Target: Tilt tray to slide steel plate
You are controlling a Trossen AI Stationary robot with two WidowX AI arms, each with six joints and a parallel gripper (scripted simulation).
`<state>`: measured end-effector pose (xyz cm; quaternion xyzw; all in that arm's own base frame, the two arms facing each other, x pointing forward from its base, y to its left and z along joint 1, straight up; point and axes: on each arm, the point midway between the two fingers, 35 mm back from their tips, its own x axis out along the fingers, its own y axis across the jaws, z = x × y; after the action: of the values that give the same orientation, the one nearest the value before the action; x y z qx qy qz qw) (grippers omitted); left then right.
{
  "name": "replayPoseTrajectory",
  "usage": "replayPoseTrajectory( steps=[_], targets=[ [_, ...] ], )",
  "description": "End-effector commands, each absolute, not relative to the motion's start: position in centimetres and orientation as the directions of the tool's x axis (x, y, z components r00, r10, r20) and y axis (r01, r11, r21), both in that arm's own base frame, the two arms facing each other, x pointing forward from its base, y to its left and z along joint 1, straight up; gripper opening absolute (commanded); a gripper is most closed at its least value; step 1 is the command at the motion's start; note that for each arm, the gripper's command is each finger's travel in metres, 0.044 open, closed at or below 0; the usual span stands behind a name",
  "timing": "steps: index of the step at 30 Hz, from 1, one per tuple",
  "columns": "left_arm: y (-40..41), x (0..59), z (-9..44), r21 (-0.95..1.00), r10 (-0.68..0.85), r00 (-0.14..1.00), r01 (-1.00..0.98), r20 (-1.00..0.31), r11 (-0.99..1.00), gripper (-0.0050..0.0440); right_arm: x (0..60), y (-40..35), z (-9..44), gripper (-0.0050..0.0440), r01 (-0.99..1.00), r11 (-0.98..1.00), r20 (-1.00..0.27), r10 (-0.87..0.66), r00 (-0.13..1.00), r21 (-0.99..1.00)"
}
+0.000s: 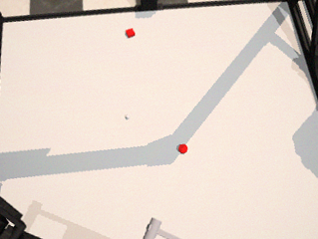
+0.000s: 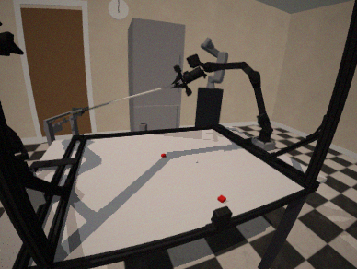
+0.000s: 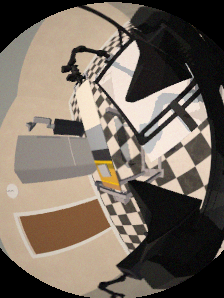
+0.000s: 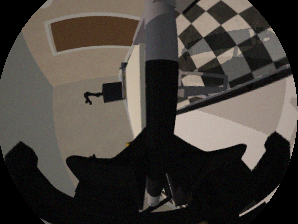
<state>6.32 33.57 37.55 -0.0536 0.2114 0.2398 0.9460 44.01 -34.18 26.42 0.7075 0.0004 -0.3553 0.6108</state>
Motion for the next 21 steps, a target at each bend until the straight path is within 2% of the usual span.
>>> replayPoseTrajectory(
  steps=[1, 6, 12, 15, 21],
  targets=[
    [33.5, 6.4, 37.6, 0.0, 0.43, 0.797, -0.474, -0.424, 0.88, 0.044, 44.0, -34.2, 27.9, 0.0, 0.402, -0.235, -0.465, -0.447, 0.764, 0.885],
    [33.5, 6.4, 37.6, 0.0, 0.43, 0.797, -0.474, -0.424, 0.88, 0.044, 43.9, -34.1, 27.5, 0.0, 0.403, -0.236, -0.467, -0.447, 0.763, 0.884],
    [33.5, 6.4, 37.6, 0.0, 0.43, 0.797, -0.474, -0.424, 0.88, 0.044, 41.8, -32.9, 18.8, 0.0, 0.507, -0.297, -0.587, -0.409, 0.698, 0.809],
    [33.5, 6.4, 37.6, 0.0, 0.43, 0.797, -0.474, -0.424, 0.88, 0.044, 41.8, -32.9, 18.8, 0.0, 0.58, -0.339, -0.672, -0.374, 0.639, 0.741],
    [33.5, 6.4, 37.6, 0.0, 0.43, 0.797, -0.474, -0.424, 0.88, 0.044, 42.1, -33.1, 20.3, 0.0, 0.591, -0.346, -0.684, -0.368, 0.629, 0.729]
  ],
)
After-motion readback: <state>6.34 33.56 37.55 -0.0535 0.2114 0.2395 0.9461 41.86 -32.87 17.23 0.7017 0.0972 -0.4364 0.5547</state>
